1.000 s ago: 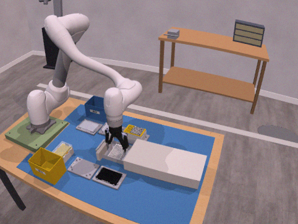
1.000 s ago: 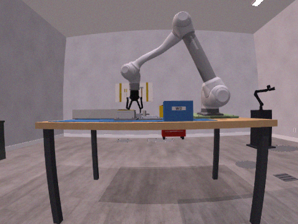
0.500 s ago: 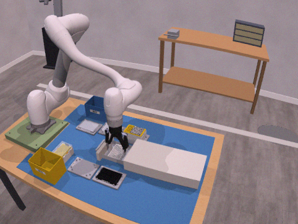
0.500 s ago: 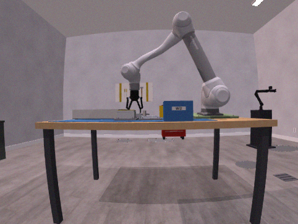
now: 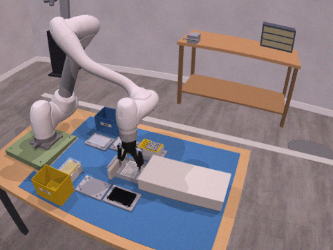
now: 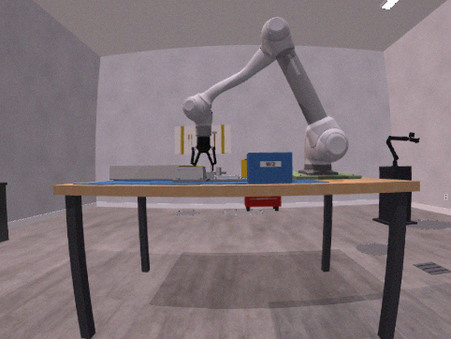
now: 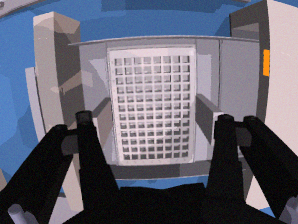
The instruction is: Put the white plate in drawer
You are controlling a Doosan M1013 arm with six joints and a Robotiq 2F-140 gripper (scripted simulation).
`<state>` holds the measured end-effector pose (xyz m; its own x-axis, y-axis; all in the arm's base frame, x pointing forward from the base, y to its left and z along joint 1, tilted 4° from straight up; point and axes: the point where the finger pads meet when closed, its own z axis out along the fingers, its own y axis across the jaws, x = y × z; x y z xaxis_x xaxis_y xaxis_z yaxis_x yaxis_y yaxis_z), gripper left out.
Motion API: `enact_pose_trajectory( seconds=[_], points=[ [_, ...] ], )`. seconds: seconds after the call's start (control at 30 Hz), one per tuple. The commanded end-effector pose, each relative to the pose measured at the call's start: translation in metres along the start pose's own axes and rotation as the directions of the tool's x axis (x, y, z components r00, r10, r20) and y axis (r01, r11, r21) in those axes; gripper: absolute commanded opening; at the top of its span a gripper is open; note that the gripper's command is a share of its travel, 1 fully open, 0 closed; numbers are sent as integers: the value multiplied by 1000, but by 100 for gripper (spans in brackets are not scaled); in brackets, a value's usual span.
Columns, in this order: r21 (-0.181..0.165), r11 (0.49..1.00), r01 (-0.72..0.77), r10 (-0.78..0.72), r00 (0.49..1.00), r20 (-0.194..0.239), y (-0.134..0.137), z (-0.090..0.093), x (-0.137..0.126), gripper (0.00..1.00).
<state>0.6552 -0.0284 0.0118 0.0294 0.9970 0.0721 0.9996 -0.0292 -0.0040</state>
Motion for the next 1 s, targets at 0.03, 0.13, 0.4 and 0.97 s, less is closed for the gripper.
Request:
enact_pose_trajectory(
  seconds=[0.03, 0.13, 0.4, 0.97],
  points=[
    [1, 1000, 0, 0, 1000, 0, -1, 0, 0, 66],
    [1, 1000, 0, 0, 1000, 0, -1, 0, 0, 66],
    [1, 1000, 0, 0, 1000, 0, -1, 0, 0, 66],
    [1, 1000, 0, 0, 1000, 0, -1, 0, 0, 66]
  ],
)
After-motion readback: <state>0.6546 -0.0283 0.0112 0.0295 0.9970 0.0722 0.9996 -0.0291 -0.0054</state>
